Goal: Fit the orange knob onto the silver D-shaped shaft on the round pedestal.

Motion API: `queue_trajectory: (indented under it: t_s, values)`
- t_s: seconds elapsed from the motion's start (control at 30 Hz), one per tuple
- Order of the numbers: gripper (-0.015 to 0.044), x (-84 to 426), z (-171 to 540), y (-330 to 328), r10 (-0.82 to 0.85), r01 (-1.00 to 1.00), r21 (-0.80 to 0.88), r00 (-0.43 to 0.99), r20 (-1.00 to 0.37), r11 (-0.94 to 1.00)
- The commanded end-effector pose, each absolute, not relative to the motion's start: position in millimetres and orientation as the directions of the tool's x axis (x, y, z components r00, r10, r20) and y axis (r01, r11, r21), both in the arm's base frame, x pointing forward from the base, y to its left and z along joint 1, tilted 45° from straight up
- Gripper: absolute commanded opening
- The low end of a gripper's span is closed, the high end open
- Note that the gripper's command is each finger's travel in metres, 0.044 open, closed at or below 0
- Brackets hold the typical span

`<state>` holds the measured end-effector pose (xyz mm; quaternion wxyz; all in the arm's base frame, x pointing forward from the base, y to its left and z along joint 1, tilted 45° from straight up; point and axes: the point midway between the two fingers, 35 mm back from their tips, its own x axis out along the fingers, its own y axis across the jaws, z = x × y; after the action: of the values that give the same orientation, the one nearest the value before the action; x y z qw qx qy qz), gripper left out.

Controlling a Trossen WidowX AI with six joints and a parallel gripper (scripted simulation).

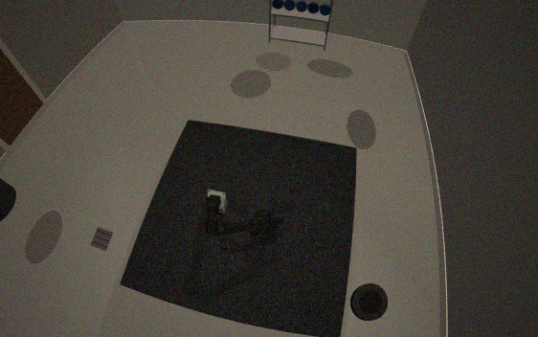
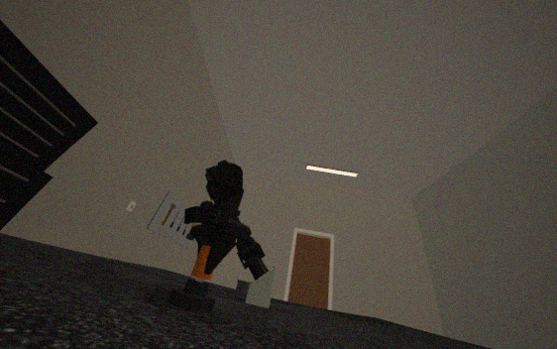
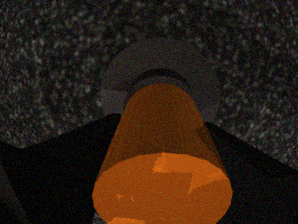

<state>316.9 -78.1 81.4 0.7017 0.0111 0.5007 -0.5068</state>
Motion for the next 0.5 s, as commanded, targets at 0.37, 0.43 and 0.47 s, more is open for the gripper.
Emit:
queue_trajectory:
  t_s: [0.37,0.43,0.47]
  values:
    - [0.0,316.9,77.4,-82.1,-0.7,0.723,-0.492,-0.015,-0.714,0.486]
    - [0.0,316.9,77.4,-82.1,-0.7,0.723,-0.492,-0.015,-0.714,0.486]
    - [0.0026,316.9,77.4,-82.1,-0.7,0.723,-0.492,-0.015,-0.714,0.486]
